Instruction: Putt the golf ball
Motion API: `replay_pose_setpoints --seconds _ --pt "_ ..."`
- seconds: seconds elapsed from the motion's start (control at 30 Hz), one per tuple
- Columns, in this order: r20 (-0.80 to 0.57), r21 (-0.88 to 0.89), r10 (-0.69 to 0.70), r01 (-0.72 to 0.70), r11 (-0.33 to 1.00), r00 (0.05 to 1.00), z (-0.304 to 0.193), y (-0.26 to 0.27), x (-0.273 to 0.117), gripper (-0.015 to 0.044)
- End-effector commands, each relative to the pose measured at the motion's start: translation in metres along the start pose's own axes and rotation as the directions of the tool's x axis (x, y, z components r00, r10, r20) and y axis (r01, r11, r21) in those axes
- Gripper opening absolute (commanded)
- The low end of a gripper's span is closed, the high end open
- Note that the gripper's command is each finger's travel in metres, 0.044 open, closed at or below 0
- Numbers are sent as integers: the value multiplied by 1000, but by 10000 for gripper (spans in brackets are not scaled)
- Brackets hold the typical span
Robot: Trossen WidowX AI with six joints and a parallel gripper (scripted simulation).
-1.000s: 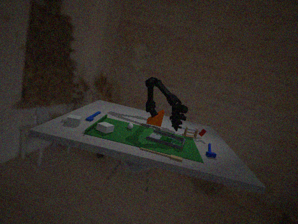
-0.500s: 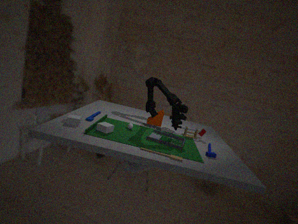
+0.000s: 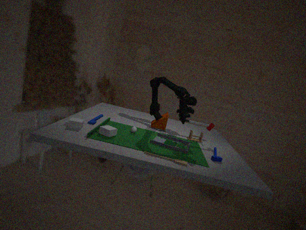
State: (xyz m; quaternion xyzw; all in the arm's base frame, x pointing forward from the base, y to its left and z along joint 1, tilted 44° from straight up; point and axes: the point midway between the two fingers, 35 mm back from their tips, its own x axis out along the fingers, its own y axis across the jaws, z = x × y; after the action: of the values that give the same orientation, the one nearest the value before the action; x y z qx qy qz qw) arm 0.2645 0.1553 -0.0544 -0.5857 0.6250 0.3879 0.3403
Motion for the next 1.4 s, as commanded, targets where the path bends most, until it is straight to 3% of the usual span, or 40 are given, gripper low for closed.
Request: replay_pose_setpoints --seconds 0.0,0.2,0.67,1.37 --pt "14 9 -4 4 1000 1000 4 0 -17 0" --pt "3 57 -12 12 998 1000 -9 -2 -14 0" --pt "-24 450 -61 65 891 998 -87 -7 -54 0" --pt "-107 889 -110 145 434 988 -206 22 -94 0"
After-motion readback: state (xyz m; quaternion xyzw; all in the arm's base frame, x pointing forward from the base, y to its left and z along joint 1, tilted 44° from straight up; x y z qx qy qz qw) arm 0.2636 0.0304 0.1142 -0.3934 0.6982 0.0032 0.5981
